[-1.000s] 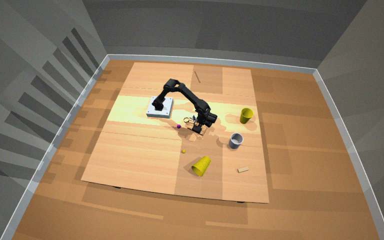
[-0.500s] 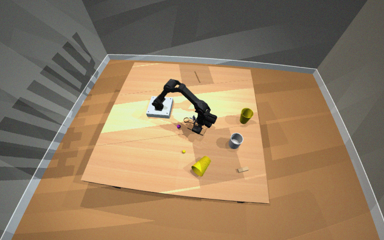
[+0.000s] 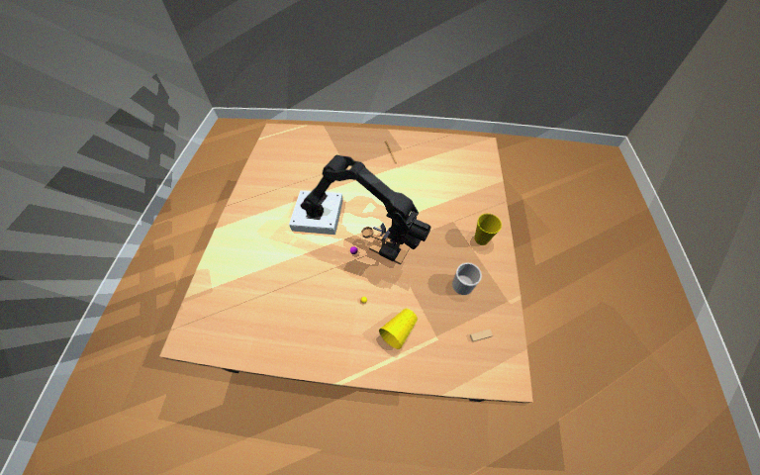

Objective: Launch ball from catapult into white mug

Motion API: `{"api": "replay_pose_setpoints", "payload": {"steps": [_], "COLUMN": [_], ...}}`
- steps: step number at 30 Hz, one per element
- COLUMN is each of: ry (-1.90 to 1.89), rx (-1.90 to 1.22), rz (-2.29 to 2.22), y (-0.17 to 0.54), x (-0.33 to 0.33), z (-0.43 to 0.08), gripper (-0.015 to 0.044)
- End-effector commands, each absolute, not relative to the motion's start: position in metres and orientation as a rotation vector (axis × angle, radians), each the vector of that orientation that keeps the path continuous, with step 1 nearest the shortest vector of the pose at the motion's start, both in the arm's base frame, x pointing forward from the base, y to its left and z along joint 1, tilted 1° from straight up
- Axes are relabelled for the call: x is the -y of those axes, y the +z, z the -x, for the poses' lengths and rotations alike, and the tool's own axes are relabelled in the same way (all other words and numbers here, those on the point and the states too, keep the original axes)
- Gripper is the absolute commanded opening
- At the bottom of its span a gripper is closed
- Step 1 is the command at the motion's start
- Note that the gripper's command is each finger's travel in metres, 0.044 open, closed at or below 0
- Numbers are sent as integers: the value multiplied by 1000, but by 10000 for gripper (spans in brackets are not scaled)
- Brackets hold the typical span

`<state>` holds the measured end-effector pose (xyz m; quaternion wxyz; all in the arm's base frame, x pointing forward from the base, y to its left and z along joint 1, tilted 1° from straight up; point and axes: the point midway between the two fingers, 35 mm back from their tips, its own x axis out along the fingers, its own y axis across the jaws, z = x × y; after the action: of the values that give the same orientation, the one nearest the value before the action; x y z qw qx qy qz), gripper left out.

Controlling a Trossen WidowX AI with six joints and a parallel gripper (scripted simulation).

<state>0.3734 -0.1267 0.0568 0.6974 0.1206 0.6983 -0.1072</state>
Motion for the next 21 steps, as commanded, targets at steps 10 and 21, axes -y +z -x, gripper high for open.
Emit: {"api": "replay_pose_setpoints", "payload": {"steps": [10,21], "ry": [-238,-238], "rx": [-1530,-1531], "rz": [-262,-262], "y": [64,46], "x": [128,127], "z": [-378,-379], "gripper": [0,0]}}
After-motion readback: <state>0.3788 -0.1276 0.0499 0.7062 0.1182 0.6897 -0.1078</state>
